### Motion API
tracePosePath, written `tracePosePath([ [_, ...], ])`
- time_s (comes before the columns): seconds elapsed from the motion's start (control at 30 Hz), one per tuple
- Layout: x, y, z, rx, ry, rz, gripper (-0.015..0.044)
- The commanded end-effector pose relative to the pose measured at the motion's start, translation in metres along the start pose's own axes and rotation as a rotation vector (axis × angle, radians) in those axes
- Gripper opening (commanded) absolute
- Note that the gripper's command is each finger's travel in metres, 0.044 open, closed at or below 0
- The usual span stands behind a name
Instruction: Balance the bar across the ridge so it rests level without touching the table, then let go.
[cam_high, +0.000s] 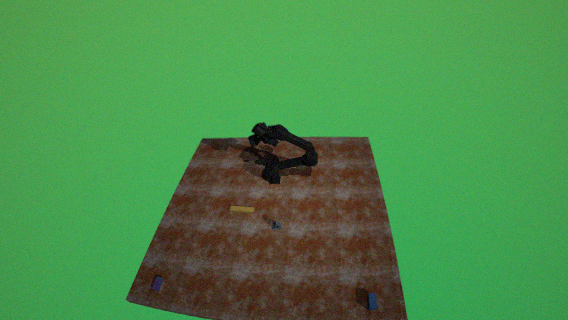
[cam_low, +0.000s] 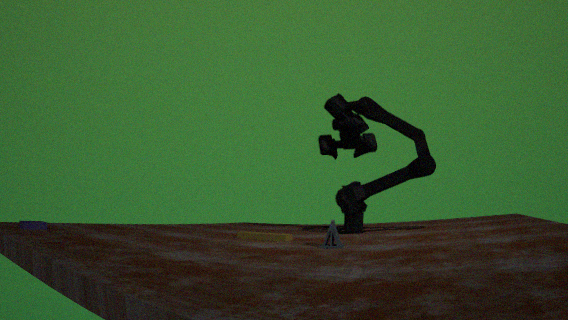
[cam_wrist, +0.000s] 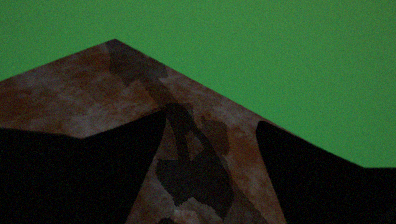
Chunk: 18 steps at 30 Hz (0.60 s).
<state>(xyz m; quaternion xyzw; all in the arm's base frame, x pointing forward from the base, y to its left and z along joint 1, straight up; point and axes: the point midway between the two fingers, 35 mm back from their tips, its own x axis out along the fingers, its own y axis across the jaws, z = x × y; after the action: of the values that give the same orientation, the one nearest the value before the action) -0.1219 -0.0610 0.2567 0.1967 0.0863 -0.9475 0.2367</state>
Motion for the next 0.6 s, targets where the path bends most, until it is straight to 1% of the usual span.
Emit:
tracePosePath([
  [0.0,0.003,0.015,-0.002,-0.083,0.038,0.049,0.0315],
  [0.17,0.004,0.03,-0.002,-0.215,0.061,0.106,0.0315],
  [0.57,-0.002,0.088,-0.007,-0.728,0.104,0.338,0.0315],
])
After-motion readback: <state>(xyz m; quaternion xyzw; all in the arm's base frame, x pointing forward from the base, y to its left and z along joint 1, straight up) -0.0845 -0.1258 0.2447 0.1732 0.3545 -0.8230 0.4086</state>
